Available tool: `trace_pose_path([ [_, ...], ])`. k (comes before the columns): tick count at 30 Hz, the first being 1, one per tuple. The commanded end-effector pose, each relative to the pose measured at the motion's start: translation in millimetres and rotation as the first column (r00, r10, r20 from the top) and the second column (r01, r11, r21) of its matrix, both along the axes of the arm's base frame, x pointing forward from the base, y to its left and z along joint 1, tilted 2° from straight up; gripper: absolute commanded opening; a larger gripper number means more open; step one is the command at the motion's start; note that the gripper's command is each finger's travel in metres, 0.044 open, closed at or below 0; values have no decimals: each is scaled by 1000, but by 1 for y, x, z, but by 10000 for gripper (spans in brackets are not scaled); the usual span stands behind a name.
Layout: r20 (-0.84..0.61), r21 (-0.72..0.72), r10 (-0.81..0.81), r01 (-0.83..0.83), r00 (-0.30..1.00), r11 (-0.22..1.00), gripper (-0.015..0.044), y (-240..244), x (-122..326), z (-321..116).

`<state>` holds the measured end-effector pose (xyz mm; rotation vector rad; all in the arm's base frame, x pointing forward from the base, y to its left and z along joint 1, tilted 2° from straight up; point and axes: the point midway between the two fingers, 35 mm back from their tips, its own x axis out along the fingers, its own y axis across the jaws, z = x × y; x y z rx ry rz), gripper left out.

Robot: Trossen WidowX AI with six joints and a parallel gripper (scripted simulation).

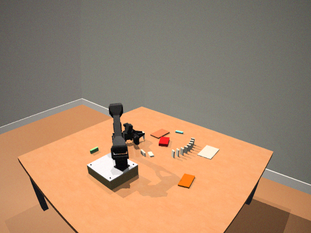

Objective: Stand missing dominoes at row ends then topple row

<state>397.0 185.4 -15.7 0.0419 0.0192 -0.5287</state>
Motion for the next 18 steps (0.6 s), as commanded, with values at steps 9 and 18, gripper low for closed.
trace_pose_path([
  [9,2,2,0,0,1000,1000,265,0,0,-2],
  [18,2,2,0,0,1000,1000,440,0,0,-2],
])
